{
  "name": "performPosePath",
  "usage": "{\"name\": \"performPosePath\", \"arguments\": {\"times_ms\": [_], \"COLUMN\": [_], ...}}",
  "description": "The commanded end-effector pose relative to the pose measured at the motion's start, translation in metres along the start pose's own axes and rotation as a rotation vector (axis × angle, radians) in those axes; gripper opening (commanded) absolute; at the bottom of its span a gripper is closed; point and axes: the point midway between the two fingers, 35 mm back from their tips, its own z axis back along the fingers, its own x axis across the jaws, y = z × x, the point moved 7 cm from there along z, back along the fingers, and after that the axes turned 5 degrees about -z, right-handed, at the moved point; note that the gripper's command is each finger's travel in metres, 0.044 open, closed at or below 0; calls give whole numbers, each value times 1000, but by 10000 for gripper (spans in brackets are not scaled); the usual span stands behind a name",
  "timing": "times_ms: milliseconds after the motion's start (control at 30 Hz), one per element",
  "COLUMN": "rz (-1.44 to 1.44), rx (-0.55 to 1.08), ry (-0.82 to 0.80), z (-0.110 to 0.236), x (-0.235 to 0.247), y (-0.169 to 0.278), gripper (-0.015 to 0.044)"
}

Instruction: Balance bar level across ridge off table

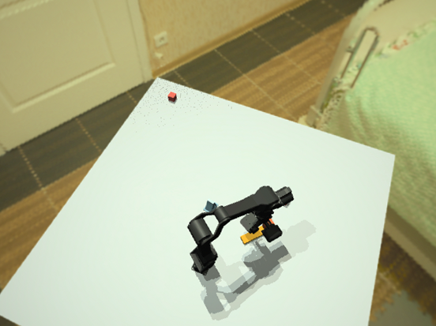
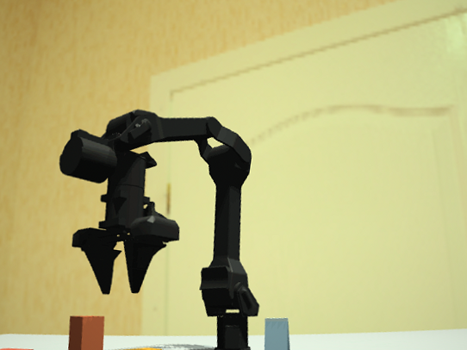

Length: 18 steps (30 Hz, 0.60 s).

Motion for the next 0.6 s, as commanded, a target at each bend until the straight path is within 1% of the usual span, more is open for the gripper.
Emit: {"name": "performPosePath", "arguments": {"times_ms": [0, 200, 567], "rz": [-5, -5, -5], "rx": [-9, -10, -10], "ry": [-7, -7, -7], "z": [-28, -64, -74], "x": [1, 1, 2], "y": [-2, -7, -7], "gripper": [315, 315, 315]}}
